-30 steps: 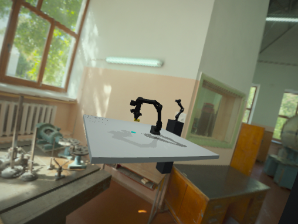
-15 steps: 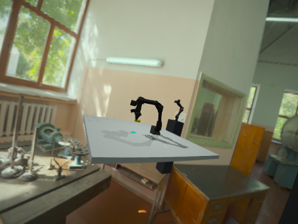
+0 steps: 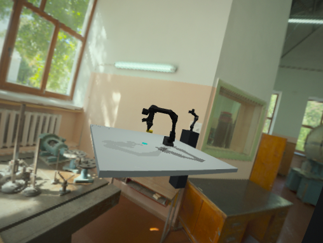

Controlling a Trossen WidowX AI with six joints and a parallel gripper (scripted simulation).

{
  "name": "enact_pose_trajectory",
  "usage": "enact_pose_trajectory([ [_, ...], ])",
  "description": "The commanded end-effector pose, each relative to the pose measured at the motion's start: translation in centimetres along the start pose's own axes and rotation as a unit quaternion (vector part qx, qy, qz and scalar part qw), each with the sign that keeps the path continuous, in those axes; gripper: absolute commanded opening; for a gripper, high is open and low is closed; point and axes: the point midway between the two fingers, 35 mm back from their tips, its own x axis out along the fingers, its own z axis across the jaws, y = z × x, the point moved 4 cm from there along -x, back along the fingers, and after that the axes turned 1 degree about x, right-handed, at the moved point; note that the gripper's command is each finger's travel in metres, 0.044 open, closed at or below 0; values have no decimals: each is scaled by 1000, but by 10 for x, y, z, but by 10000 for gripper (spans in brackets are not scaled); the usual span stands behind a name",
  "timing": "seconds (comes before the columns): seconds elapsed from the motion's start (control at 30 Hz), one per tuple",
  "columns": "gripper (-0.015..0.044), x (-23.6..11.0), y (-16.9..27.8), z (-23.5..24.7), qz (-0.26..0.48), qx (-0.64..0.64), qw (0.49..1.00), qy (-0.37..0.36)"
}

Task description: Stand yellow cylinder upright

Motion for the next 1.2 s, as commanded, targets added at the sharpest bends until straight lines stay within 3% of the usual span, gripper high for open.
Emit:
enact_pose_trajectory([
  [0.0,105,2,1,1,-7,1,1000,9],
  [1.17,105,21,3,-4,-82,-16,993,81],
])
